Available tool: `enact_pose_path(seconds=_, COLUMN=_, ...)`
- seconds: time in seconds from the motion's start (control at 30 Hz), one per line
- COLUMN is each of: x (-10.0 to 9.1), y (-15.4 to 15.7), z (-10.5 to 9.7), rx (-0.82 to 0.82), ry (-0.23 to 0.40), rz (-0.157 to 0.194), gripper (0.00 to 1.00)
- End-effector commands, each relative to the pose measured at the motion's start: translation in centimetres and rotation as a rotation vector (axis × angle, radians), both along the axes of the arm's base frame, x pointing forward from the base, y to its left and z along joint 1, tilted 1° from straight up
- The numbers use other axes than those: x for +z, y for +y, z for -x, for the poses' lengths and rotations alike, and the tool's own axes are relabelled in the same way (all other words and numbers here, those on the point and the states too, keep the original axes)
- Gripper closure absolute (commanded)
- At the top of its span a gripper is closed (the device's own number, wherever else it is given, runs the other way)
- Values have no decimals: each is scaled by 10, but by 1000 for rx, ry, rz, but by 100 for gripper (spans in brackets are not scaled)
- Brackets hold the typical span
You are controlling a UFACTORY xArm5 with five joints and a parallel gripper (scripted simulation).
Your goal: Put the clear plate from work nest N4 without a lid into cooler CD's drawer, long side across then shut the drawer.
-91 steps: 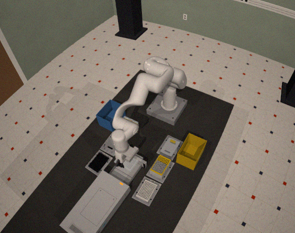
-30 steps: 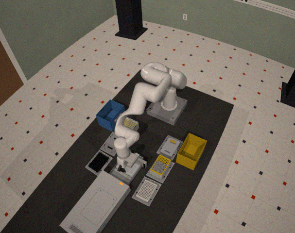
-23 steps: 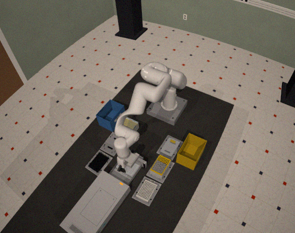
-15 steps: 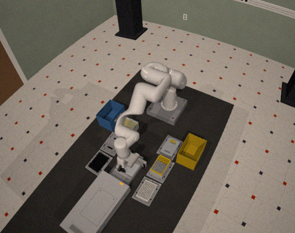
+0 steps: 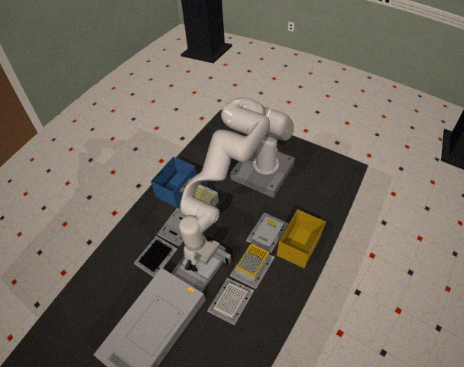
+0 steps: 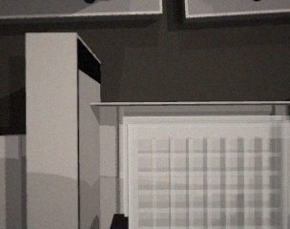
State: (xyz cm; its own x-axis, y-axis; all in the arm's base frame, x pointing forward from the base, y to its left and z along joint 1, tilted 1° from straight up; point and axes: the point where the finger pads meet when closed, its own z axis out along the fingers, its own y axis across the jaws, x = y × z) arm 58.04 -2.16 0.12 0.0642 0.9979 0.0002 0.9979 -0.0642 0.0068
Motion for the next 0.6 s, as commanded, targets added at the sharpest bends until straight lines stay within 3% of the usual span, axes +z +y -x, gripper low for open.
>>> enact_pose_path(seconds=0.0, x=2, y=0, z=-2, rx=0, ry=-5, rz=12, gripper=100)
enact_pose_path(seconds=0.57, x=-5, y=0, z=-2, rx=0, ry=-5, rz=12, gripper=100)
